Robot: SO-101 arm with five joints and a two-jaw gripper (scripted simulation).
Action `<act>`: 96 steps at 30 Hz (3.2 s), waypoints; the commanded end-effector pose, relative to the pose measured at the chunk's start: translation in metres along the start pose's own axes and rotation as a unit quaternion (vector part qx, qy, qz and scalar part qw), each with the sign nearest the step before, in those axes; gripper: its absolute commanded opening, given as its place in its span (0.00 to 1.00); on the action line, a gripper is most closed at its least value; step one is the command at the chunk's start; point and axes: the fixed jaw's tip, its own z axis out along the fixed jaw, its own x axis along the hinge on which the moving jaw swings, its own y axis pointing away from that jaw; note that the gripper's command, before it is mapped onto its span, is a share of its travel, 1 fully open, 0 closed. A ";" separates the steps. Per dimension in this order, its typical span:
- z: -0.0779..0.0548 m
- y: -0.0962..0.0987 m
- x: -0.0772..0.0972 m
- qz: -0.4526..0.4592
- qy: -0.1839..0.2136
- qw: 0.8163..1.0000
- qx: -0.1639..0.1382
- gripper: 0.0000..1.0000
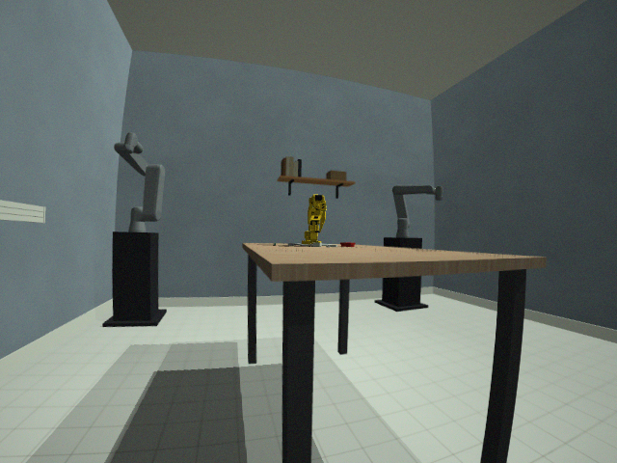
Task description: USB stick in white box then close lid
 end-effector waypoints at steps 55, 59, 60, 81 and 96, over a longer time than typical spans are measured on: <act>0.006 0.003 0.004 0.002 -0.005 1.000 -0.002 0.08; 0.006 0.003 0.004 0.002 -0.005 1.000 -0.002 0.08; 0.006 0.003 0.004 0.002 -0.005 1.000 -0.002 0.08; 0.006 0.000 0.004 0.002 -0.005 1.000 -0.002 0.08; 0.006 0.000 0.004 0.002 -0.005 1.000 -0.002 0.08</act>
